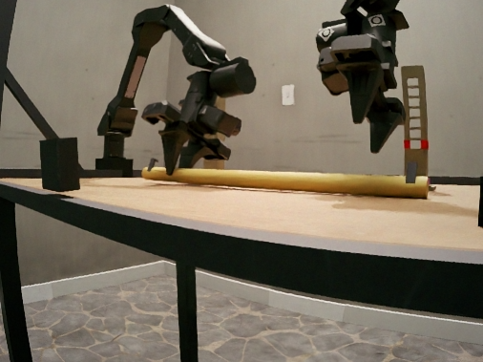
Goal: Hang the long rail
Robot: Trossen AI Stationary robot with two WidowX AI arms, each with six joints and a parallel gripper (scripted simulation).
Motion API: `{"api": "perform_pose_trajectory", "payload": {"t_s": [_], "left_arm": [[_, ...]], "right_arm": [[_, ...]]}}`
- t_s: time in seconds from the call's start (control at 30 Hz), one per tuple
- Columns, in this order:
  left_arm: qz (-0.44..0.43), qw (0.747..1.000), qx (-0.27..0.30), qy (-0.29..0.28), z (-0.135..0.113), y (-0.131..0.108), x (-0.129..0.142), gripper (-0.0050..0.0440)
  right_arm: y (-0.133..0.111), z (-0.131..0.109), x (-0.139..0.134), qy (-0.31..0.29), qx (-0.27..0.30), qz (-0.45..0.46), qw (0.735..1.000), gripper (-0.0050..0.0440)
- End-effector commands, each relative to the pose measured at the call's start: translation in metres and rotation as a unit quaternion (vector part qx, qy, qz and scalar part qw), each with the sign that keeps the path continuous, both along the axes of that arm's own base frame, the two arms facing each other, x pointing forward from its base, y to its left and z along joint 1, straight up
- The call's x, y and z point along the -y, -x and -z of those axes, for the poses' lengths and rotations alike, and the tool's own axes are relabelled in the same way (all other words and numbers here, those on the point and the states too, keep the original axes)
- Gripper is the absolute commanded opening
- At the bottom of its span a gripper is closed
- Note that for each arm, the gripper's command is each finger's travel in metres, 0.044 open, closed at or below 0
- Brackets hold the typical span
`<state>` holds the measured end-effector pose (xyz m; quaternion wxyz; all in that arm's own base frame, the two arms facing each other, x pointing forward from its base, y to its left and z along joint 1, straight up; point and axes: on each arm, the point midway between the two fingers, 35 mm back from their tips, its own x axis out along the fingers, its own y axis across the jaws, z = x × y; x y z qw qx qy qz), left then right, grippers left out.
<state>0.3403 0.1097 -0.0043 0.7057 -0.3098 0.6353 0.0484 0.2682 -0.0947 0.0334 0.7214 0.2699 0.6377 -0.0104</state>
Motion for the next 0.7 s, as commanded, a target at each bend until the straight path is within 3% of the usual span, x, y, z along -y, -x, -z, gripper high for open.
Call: {"api": "perform_pose_trajectory", "payload": {"t_s": [0.0,0.17,0.4,0.67], "left_arm": [[0.003,1.0,0.009,0.0,-0.005,-0.003,0.0,-0.005],[0.003,1.0,0.009,0.0,-0.005,-0.003,0.0,-0.005],[0.003,1.0,0.009,0.0,-0.005,-0.003,0.0,-0.005],[0.003,1.0,0.009,0.0,-0.005,-0.003,0.0,-0.005]], "right_arm": [[-0.002,-0.002,0.001,0.011,-0.013,-0.003,1.0,0.0344],[-0.011,0.005,-0.006,0.073,-0.053,0.001,0.996,0.0225],[-0.03,0.012,-0.021,0.202,-0.089,0.021,0.975,0.0225],[-0.023,0.023,-0.044,0.268,-0.125,0.011,0.955,0.0225]]}}
